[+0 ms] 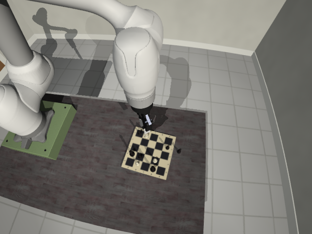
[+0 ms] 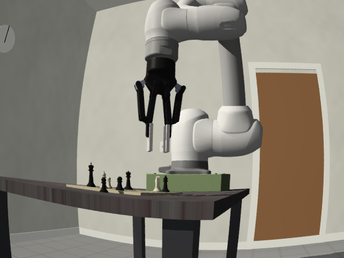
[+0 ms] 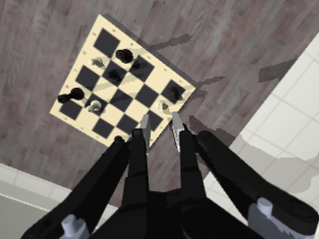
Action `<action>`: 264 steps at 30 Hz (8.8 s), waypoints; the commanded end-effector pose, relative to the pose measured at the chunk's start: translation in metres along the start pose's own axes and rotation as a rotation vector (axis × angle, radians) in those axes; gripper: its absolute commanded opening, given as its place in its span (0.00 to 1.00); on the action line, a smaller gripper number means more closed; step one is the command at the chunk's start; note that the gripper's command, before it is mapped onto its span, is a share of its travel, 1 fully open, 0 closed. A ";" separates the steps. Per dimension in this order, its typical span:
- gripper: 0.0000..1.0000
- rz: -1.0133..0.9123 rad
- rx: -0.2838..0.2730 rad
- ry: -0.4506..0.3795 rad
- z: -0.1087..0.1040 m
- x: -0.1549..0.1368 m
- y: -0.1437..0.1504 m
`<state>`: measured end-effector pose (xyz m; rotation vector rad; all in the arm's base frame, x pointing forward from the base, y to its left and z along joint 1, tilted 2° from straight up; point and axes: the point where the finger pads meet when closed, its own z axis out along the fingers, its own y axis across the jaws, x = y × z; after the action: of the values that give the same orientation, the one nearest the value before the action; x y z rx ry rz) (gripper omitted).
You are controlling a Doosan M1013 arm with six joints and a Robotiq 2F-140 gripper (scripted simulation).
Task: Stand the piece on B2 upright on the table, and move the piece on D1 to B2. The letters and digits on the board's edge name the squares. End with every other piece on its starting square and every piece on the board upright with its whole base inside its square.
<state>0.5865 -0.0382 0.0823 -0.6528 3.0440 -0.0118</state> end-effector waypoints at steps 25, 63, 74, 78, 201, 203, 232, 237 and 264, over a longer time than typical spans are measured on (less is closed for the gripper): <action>0.22 0.000 0.000 0.000 0.001 0.000 0.000; 0.22 0.000 0.000 0.000 0.041 0.000 0.000; 0.22 0.000 0.000 0.000 0.050 0.000 0.001; 0.22 0.000 0.000 0.000 0.050 0.000 0.001; 0.00 0.000 0.000 0.000 0.086 0.000 0.001; 0.00 0.000 0.000 0.000 0.086 0.000 0.001; 0.00 0.000 0.000 0.000 0.060 0.000 0.001; 0.00 0.000 0.000 0.000 0.023 0.000 0.001; 0.00 -0.062 0.000 0.000 -0.015 -0.035 -0.075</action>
<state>0.6377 -0.0836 0.0991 -0.7299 3.0251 -0.0182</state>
